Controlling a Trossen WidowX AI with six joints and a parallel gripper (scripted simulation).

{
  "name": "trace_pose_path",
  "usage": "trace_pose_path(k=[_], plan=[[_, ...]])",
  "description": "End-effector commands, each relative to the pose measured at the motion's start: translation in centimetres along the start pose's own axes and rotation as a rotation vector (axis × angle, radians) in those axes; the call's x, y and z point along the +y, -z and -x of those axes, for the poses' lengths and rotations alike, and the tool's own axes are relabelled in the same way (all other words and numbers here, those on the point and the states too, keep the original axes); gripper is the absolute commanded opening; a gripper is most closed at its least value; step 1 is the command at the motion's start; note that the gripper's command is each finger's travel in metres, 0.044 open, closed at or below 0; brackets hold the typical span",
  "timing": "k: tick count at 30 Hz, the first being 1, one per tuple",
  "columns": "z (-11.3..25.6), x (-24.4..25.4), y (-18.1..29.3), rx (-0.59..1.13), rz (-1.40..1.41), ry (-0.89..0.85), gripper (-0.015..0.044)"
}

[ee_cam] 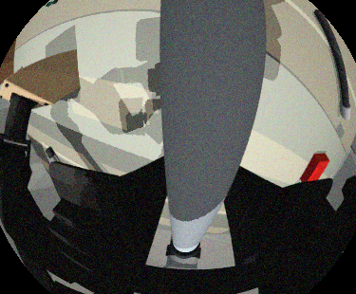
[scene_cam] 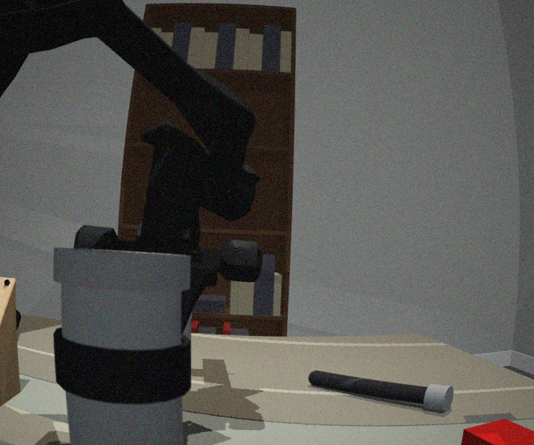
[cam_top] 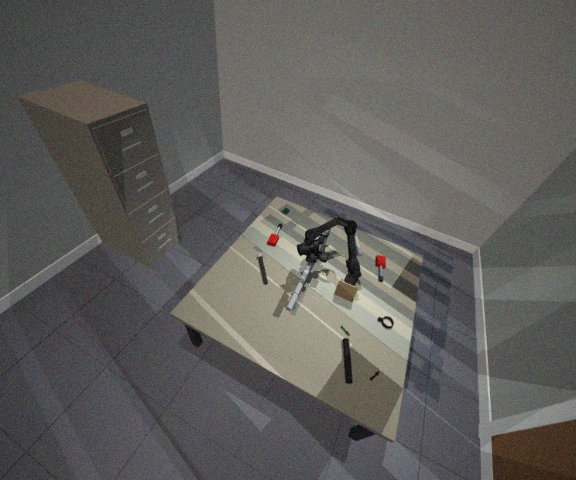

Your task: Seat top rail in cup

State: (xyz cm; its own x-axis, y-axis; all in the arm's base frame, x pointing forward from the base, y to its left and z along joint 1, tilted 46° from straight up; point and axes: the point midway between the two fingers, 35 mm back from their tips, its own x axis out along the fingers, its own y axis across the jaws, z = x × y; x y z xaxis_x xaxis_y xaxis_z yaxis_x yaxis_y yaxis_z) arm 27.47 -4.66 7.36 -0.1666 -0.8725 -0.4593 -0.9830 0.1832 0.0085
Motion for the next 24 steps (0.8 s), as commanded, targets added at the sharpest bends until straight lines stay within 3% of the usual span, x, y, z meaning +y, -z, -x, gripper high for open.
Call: trace_pose_path(k=[1, 24], plan=[[0.11, -0.05, 0.34, 0.01, 0.001, 0.005, 0.0], [0.22, -0.1, 0.63, 0.012, 0.001, 0.005, 0.0]])
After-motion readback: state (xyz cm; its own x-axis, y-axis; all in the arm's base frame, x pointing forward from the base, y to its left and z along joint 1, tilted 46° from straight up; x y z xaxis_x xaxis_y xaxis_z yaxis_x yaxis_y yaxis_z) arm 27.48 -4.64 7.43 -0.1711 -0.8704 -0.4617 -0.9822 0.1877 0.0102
